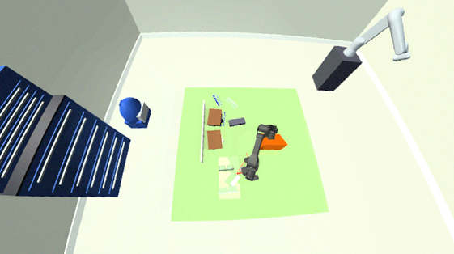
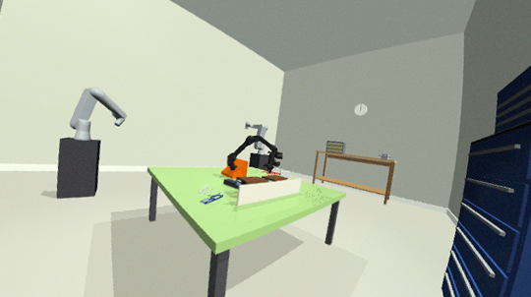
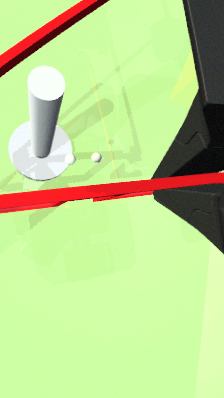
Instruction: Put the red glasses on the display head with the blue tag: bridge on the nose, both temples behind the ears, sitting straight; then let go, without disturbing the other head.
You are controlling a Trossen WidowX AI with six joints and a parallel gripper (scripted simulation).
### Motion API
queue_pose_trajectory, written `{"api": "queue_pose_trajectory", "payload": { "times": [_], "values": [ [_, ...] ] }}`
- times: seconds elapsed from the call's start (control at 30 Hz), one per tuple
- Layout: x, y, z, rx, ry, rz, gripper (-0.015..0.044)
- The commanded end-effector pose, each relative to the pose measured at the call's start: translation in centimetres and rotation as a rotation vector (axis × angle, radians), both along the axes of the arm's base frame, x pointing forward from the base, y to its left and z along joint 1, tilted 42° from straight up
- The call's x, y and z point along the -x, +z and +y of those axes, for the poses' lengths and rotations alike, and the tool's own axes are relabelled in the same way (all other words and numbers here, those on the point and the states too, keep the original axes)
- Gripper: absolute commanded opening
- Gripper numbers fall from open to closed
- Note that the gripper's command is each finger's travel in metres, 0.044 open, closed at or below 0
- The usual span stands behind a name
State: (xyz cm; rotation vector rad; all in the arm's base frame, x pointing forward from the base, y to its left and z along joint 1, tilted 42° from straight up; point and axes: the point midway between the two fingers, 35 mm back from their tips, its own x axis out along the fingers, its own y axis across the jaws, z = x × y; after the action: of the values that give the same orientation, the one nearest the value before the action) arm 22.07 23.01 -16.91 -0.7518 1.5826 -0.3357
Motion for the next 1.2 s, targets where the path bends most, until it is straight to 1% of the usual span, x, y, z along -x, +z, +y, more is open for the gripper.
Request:
{"api": "queue_pose_trajectory", "payload": {
  "times": [0.0,1.17],
  "values": [
    [0.5,-0.2,0.0,0.005,0.005,0.004,0.0000],
    [3.1,-1.2,1.1,0.003,0.005,0.006,0.0000]
  ]
}}
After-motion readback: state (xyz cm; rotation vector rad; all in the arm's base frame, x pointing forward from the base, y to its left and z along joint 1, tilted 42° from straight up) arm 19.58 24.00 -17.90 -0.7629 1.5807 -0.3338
